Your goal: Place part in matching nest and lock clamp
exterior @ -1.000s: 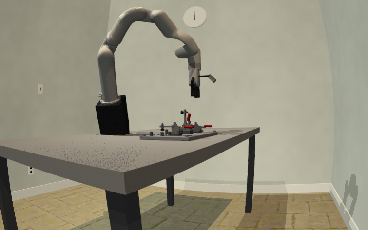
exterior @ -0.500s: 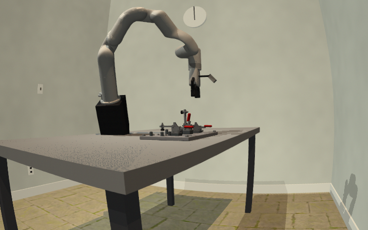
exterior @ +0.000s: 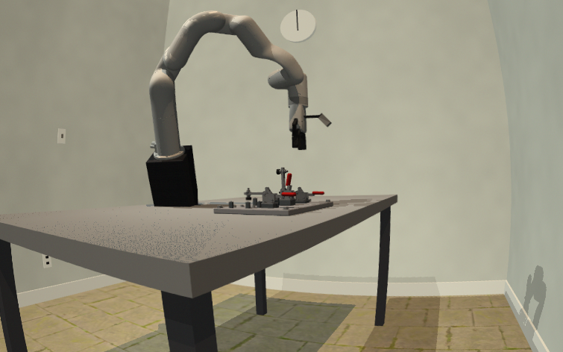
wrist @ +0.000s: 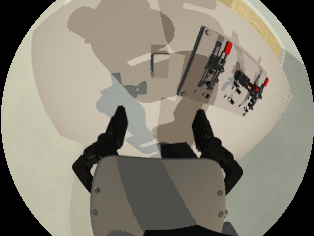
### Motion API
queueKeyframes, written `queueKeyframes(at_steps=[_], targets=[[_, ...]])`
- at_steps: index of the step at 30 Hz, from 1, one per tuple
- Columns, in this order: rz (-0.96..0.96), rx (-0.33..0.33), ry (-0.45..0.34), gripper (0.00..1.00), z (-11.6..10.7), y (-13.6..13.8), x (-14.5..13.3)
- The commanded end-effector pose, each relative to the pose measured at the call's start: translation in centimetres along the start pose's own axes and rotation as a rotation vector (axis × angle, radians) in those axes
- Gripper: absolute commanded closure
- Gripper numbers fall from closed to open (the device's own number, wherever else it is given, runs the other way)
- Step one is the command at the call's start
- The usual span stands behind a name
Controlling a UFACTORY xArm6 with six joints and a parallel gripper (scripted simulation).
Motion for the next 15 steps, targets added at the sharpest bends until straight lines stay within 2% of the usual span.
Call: queueKeyframes(at_steps=[1,9,15], targets=[[0.001,0.003,0.004,0.00,-0.2,0.0,0.1],[0.001,0.003,0.004,0.00,0.2,0.0,0.1],[0.001,0.003,0.004,0.00,1.5,-0.1,0.1]])
Point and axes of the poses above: the point where the finger pads meet when closed, its own z axis out along the fingers, its own y axis across the jaws, x = y × z, the point moved 7 cm from there along -z, back along the fingers, and after that the axes turned 2 degrees about z, right-handed, at the moved point
